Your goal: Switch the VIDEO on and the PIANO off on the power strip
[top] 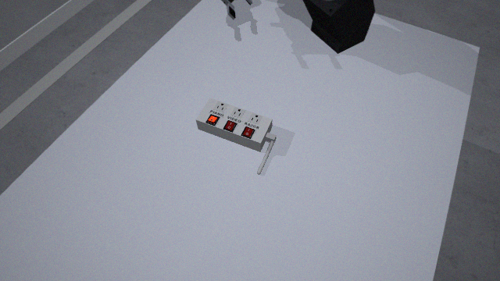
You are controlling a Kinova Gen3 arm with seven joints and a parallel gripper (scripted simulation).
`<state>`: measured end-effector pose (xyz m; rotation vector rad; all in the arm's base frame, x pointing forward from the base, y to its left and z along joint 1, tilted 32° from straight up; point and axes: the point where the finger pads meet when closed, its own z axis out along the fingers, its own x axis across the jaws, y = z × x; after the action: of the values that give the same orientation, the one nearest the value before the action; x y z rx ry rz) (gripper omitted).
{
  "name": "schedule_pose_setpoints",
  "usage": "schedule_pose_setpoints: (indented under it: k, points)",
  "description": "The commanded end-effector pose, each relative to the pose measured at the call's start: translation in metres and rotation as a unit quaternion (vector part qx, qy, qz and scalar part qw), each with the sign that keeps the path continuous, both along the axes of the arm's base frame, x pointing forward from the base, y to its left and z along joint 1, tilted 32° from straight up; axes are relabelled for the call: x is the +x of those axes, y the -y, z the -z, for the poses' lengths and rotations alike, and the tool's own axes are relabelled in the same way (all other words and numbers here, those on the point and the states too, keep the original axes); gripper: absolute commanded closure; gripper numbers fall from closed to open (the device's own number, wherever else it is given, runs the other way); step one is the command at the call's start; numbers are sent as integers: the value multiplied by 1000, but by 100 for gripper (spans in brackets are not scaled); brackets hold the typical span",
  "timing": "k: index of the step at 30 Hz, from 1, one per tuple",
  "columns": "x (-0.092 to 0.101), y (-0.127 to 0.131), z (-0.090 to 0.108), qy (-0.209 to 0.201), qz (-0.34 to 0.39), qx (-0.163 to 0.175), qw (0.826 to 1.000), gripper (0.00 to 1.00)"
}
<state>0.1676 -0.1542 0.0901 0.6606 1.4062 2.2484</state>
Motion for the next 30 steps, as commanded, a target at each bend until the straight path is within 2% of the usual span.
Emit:
schedule_pose_setpoints:
  k: [1,30]
  points:
    - [0,0,0,0,0,0,1000,0]
    - [5,5,-3,1,8,-5,1000,0]
